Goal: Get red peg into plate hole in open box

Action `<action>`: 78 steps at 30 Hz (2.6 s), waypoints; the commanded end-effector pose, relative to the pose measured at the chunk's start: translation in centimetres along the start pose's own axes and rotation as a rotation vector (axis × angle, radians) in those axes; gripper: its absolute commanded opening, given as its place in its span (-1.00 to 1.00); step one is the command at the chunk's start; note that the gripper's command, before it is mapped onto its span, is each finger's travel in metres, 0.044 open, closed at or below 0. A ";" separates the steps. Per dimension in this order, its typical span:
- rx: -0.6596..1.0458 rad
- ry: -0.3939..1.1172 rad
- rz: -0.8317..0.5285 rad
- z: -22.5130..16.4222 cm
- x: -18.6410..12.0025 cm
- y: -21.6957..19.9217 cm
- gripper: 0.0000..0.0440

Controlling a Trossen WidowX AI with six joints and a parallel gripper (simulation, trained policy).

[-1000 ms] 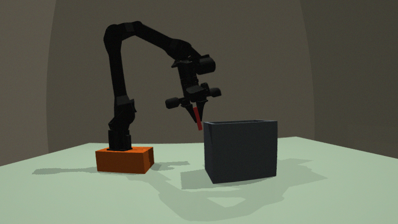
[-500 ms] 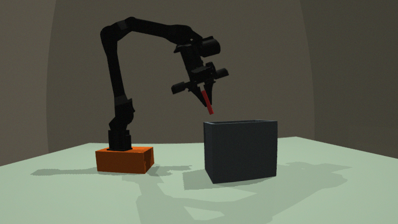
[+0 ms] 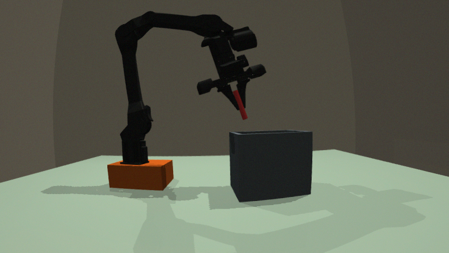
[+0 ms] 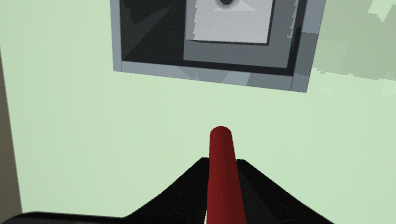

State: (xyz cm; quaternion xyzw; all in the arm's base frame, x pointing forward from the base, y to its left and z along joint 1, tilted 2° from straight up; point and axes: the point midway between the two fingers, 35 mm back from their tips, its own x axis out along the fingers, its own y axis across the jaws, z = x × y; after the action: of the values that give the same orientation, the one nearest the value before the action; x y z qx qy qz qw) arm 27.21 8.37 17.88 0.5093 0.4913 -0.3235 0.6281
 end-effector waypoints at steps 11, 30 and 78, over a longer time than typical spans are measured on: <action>0.039 -0.036 -0.057 4.1 0.7 0.4 -1.00; 0.057 -0.031 -0.134 8.4 3.6 0.7 -1.00; -0.011 0.096 -0.221 11.2 12.4 1.5 -0.36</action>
State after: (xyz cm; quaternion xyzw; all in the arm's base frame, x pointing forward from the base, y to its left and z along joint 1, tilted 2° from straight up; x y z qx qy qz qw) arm 35.16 -0.64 5.94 0.4545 0.5740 -0.3707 0.5714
